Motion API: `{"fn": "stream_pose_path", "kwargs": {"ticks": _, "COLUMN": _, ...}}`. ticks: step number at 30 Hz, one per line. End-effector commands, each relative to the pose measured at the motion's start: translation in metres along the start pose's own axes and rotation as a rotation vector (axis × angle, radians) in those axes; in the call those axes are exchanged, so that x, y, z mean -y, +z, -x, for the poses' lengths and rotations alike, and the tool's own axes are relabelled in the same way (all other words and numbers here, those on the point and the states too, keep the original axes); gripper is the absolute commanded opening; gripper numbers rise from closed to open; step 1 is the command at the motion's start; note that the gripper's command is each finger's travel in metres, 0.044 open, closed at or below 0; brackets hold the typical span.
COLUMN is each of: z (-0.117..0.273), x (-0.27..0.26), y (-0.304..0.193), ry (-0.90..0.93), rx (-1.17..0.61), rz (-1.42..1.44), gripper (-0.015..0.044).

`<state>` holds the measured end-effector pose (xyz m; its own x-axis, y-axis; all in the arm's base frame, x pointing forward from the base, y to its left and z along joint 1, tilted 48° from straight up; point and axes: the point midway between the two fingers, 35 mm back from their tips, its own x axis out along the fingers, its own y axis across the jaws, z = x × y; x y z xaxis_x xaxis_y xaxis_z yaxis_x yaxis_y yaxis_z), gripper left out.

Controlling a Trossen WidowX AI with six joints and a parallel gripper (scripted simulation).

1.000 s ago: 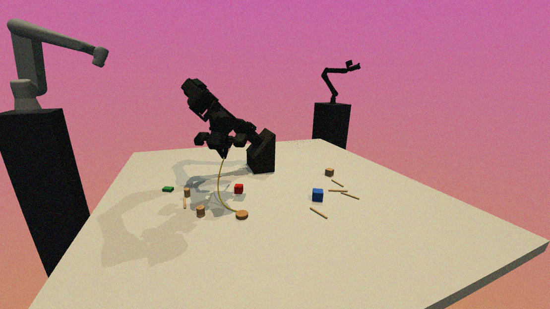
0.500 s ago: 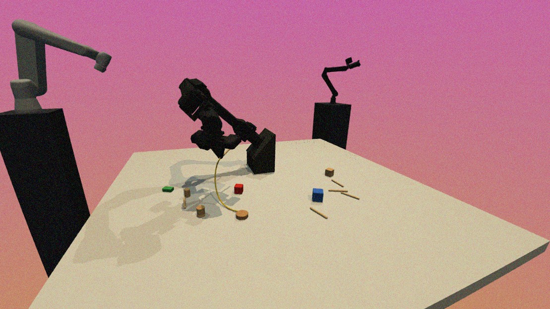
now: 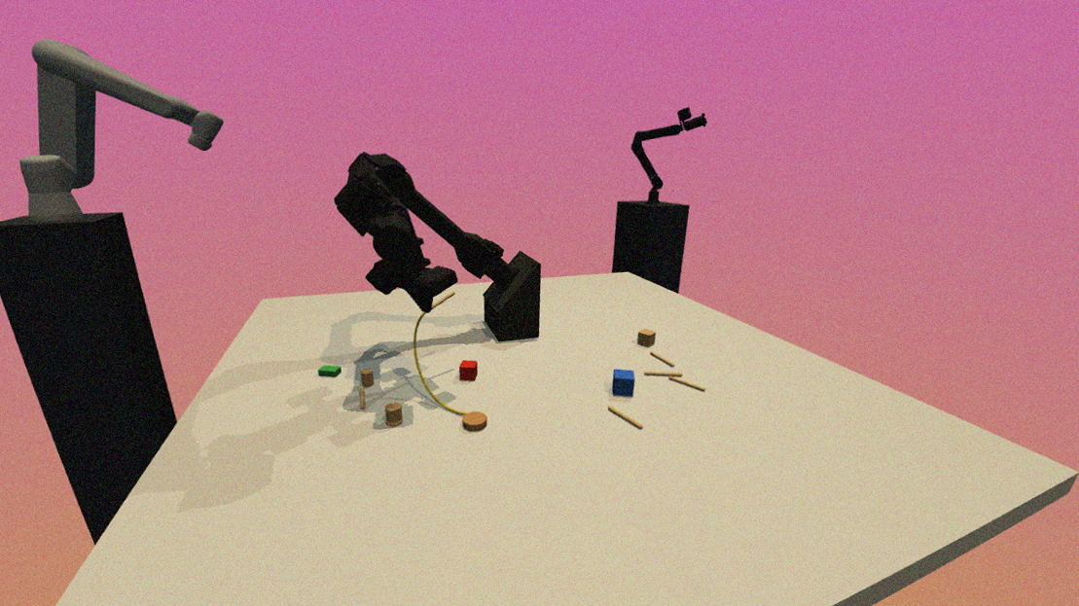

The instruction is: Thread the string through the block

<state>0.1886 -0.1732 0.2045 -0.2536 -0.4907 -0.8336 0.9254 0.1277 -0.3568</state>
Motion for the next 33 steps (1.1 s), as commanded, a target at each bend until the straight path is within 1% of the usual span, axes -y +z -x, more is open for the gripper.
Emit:
{"fn": "stream_pose_path", "kwargs": {"ticks": 1, "z": 0.004, "x": 0.002, "y": 0.007, "ry": 0.045, "rx": 0.002, "rz": -0.125, "gripper": 0.0000}}
{"fn": "stream_pose_path", "kwargs": {"ticks": 9, "z": 0.004, "x": 0.003, "y": 0.009, "ry": 0.059, "rx": 0.002, "rz": -0.168, "gripper": 0.0000}}
{"fn": "stream_pose_path", "kwargs": {"ticks": 19, "z": 0.009, "x": 0.008, "y": 0.024, "ry": 0.163, "rx": 0.003, "rz": -0.488, "gripper": 0.0000}}
{"fn": "stream_pose_path", "kwargs": {"ticks": 27, "z": 0.010, "x": 0.009, "y": 0.025, "ry": 0.177, "rx": 0.003, "rz": -0.530, "gripper": 0.0000}}
{"fn": "stream_pose_path", "kwargs": {"ticks": 33, "z": 0.013, "x": 0.011, "y": 0.034, "ry": 0.239, "rx": 0.005, "rz": -0.724, "gripper": 0.0000}}
